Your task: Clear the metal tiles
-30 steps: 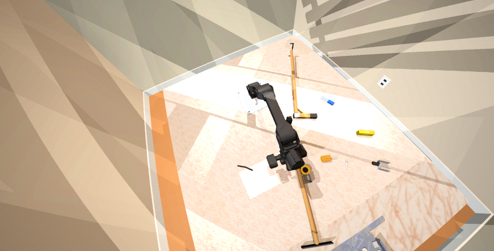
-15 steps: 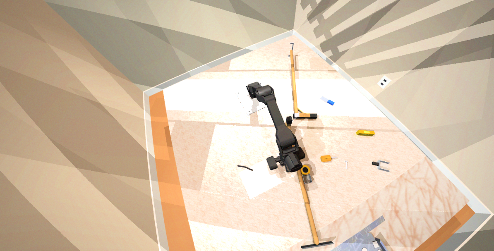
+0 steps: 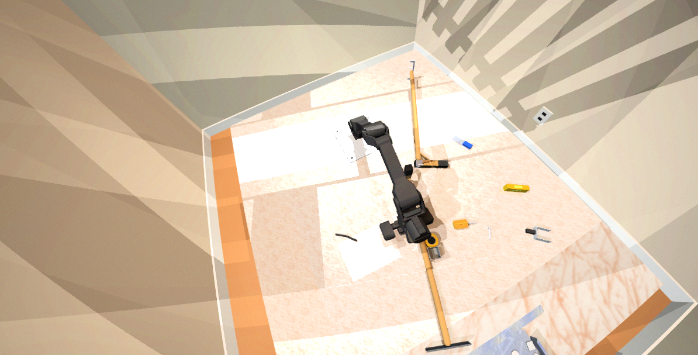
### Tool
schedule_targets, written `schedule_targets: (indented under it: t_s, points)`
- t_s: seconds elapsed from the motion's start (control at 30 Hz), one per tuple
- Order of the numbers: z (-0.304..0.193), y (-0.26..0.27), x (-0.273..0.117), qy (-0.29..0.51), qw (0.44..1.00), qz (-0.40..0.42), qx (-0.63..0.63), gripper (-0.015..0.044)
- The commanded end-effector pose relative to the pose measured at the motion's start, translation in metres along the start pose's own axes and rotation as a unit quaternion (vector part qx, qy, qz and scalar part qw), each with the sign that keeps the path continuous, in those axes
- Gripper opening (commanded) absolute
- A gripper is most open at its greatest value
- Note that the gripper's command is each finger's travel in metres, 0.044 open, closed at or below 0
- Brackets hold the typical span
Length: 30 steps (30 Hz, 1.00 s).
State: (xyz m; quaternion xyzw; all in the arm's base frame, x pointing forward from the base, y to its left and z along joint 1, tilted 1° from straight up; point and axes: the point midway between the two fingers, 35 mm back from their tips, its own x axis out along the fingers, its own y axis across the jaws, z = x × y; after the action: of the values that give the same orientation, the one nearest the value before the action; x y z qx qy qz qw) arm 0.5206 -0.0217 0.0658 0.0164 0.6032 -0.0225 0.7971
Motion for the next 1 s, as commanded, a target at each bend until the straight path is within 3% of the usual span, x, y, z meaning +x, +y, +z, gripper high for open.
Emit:
schedule_targets:
  t_s: [0.0, 0.97]
  points:
    - [0.001, 0.003, 0.001, 0.000, 1.000, 0.000, 0.003, 0.0000]
    - [0.009, 0.030, 0.002, -0.004, 1.000, 0.001, 0.004, 0.0000]
